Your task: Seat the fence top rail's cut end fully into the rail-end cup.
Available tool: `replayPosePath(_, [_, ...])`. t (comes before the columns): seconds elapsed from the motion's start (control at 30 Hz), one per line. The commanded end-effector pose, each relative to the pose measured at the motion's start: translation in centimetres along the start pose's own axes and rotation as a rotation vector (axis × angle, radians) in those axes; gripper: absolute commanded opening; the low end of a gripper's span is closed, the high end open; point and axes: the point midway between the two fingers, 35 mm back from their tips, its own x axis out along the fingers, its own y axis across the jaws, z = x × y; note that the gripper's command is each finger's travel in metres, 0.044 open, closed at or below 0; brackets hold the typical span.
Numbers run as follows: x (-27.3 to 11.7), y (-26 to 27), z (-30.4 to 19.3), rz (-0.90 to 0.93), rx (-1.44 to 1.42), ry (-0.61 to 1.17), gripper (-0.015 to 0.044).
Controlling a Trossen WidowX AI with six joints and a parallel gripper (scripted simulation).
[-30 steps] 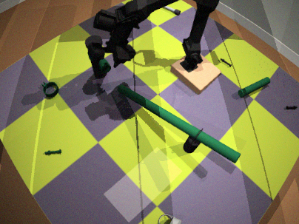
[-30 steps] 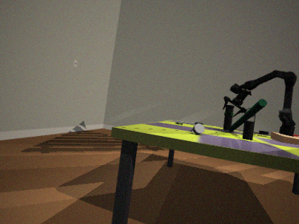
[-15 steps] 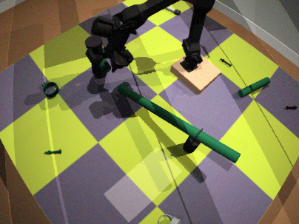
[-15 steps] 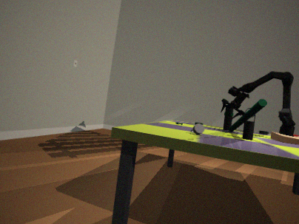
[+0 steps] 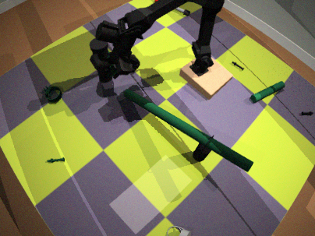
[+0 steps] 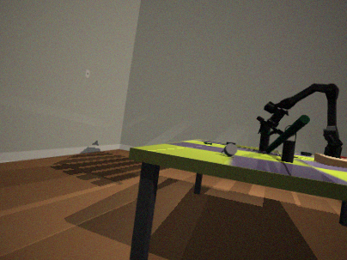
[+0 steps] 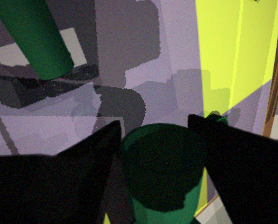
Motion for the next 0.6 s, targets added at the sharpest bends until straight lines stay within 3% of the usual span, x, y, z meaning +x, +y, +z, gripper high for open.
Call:
replayPosePath(0.0, [0.05,0.04,-0.08,0.002,0.005,0.006,0.0151])
replayPosePath(0.23, [-0.02,0.17,-0.08,0.002,-0.009,-0.002,0.0007])
replayPosePath(0.57, [-0.28,0.64,-0.1,0.002,-0.059,-0.031,0.0])
